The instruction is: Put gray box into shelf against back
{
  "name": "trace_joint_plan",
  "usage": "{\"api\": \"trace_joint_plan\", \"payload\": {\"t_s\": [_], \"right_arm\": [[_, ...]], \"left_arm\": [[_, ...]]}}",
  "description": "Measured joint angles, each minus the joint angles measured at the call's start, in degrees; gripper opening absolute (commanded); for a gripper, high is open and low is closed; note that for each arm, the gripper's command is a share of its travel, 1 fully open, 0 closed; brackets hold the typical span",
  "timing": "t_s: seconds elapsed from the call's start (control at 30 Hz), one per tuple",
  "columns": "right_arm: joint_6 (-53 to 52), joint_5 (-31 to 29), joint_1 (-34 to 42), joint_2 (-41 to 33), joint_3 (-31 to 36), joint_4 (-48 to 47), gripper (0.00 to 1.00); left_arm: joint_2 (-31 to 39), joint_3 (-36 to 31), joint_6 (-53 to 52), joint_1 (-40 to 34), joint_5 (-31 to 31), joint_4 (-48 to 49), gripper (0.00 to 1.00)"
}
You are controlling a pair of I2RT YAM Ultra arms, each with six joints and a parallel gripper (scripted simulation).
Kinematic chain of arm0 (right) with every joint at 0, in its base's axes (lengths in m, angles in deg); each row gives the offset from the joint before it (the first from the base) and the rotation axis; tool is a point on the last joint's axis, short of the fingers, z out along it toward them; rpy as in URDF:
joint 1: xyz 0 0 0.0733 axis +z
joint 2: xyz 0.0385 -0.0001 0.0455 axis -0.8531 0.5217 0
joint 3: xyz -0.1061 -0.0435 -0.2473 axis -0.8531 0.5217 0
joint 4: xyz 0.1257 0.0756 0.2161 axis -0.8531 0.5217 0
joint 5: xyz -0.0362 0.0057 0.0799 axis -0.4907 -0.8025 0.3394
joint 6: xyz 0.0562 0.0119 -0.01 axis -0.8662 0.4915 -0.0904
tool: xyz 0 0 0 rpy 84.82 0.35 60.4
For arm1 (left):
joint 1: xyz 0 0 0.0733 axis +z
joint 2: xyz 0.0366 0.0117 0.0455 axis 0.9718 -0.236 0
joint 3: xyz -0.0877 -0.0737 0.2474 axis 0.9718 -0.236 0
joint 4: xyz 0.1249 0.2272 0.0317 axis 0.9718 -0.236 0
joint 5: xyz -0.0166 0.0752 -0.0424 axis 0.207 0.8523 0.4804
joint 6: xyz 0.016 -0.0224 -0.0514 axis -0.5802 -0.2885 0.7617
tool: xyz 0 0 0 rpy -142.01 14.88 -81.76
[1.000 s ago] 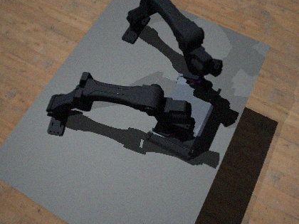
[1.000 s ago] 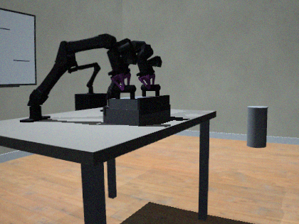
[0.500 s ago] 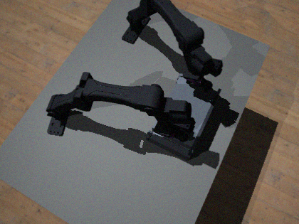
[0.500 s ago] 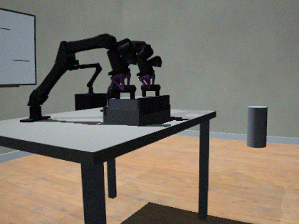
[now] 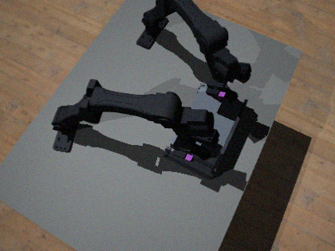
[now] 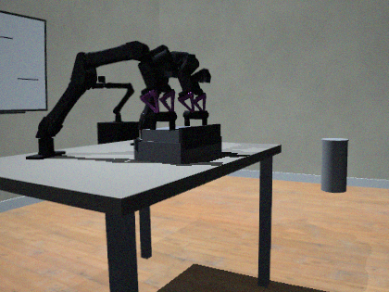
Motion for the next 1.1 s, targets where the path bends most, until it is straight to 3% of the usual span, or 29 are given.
{"api": "trace_joint_plan", "payload": {"t_s": [0.57,1.1], "right_arm": [[0.3,-0.4,0.1,-0.2,-0.4,-0.3,1.0],[-0.3,-0.7,0.8,0.2,-12.2,9.2,1.0]], "left_arm": [[0.1,1.2,0.2,-0.3,0.6,-0.4,1.0],[0.3,12.7,1.4,-1.7,1.2,-10.9,1.0]]}}
